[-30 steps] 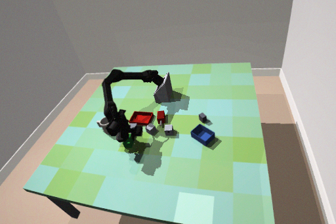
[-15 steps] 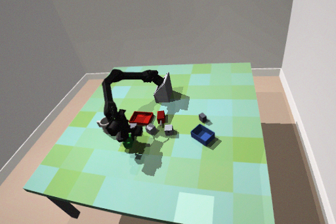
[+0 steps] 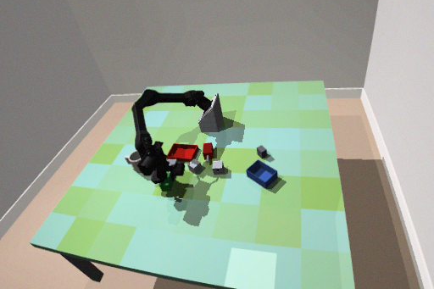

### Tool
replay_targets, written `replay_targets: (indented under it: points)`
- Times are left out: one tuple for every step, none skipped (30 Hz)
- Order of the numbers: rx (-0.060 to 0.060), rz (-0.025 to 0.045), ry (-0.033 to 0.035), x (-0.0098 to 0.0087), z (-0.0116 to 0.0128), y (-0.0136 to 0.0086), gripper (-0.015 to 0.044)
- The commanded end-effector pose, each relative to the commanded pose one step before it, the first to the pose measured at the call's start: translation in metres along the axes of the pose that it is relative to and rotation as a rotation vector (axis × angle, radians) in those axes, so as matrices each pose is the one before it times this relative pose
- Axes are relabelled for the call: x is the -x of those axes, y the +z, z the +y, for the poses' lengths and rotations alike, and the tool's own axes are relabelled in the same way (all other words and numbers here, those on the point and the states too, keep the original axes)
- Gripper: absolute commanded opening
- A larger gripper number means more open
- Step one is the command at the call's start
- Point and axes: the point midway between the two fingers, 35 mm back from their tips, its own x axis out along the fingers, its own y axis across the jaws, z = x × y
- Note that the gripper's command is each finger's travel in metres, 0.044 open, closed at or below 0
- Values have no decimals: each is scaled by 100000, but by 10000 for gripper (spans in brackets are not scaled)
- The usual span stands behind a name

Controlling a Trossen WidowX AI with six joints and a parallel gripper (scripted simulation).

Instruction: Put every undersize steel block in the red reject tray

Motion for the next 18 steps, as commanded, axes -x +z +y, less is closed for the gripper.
replay_targets:
  points:
    - [48, -1094, 319, 516, -309, 246, 0]
    - [0, 0, 0, 0, 0, 0, 0]
    - [0, 0, 0, 0, 0, 0, 0]
    - [5, 5, 0, 8, -1, 6, 0]
    - [7, 6, 1, 20, -3, 15, 0]
    - [5, 4, 1, 25, -2, 19, 0]
    - [5, 4, 1, 30, -1, 24, 0]
    - [4, 3, 2, 35, 1, 29, 0]
    - [2, 1, 2, 38, 5, 33, 0]
    - [0, 0, 2, 39, 9, 35, 0]
    - [0, 0, 2, 43, 10, 39, 0]
    - [0, 0, 2, 42, 10, 38, 0]
    - [0, 0, 1, 28, 7, 25, 0]
    - [0, 0, 0, 9, 2, 8, 0]
    - [0, 0, 0, 0, 0, 0, 0]
    - [0, 0, 0, 0, 0, 0, 0]
    - [0, 0, 0, 0, 0, 0, 0]
    - [0, 0, 0, 0, 0, 0, 0]
